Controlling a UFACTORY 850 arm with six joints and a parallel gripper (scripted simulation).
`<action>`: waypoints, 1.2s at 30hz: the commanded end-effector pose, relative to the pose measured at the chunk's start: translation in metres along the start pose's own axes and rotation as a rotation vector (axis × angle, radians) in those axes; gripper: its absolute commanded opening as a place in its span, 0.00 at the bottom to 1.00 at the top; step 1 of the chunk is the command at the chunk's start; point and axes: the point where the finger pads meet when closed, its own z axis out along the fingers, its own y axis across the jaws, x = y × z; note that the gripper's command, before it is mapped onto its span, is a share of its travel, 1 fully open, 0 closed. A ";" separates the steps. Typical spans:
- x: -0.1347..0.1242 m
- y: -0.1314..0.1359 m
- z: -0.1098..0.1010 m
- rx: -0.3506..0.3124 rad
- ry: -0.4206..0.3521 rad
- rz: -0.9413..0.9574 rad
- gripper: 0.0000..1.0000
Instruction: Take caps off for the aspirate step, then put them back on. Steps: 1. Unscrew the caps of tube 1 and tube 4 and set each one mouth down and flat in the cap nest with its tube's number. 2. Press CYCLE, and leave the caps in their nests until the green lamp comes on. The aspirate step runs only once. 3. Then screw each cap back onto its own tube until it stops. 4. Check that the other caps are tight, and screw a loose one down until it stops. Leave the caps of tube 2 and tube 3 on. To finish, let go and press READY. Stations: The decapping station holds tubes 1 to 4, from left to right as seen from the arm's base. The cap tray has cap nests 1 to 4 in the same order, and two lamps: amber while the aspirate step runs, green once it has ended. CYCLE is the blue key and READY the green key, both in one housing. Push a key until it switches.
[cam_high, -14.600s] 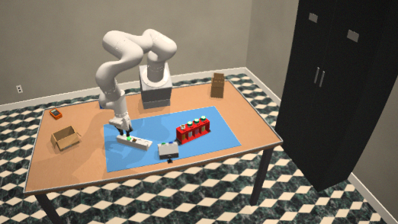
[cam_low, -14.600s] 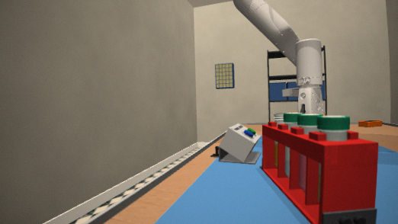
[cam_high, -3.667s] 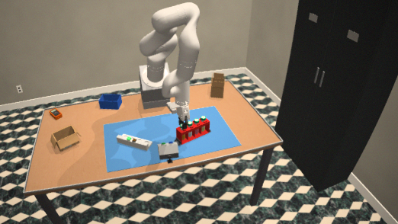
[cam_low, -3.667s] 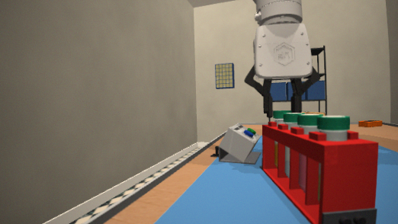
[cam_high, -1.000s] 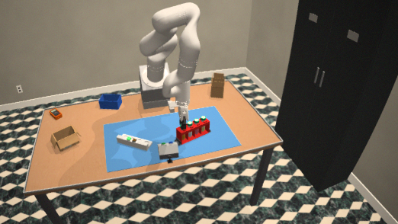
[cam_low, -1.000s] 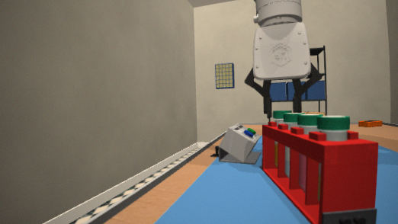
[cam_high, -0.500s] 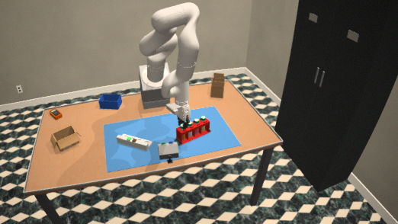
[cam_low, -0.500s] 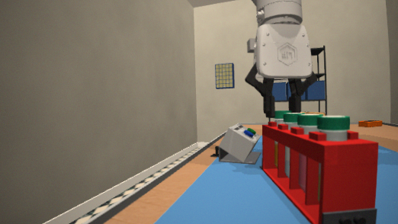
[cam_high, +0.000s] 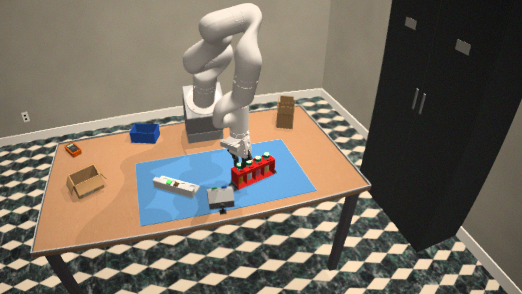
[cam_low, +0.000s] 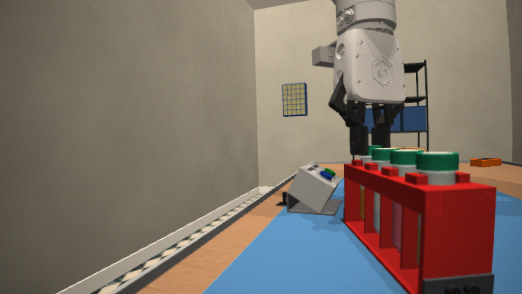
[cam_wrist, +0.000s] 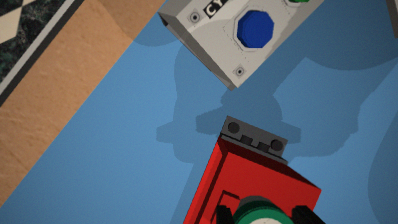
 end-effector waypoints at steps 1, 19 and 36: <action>0.000 0.000 0.000 -0.006 0.007 -0.010 0.00; 0.000 0.000 0.000 -0.005 0.008 0.190 0.00; 0.000 0.000 0.001 -0.003 0.009 0.690 0.00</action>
